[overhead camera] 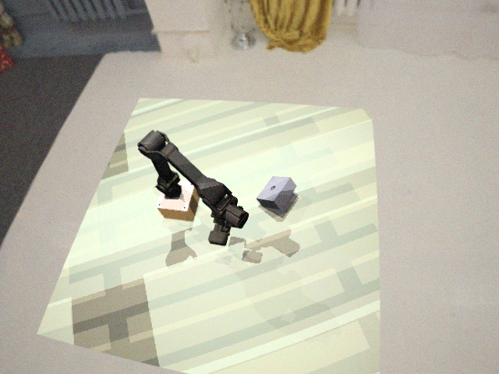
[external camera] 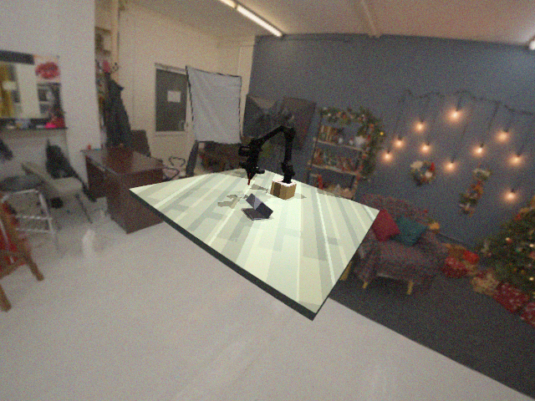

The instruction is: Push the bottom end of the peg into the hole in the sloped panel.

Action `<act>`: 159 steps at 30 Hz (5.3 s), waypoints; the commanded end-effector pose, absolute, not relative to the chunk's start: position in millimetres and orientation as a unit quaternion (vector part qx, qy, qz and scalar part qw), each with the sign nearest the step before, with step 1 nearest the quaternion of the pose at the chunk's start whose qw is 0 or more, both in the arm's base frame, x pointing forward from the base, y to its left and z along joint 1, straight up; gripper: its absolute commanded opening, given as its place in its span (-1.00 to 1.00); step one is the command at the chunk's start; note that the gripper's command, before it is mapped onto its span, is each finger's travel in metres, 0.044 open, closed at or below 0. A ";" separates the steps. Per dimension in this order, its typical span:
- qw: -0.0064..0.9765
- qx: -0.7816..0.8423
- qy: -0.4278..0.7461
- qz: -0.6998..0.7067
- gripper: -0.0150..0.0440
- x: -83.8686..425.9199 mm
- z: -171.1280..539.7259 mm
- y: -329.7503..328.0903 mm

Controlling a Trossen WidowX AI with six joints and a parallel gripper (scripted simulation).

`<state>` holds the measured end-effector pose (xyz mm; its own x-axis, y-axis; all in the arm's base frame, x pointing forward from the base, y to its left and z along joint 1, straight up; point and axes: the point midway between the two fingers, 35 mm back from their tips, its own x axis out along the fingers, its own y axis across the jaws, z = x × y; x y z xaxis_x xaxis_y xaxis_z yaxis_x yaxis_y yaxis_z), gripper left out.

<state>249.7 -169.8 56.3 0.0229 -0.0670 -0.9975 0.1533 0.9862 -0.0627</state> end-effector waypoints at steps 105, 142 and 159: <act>0.702 -0.327 0.627 0.084 -0.49 321.6 77.2 -54.8; 0.682 -0.435 0.574 0.131 -0.49 334.0 87.5 -5.4; 0.670 -0.481 0.545 0.151 -0.49 336.9 92.6 18.4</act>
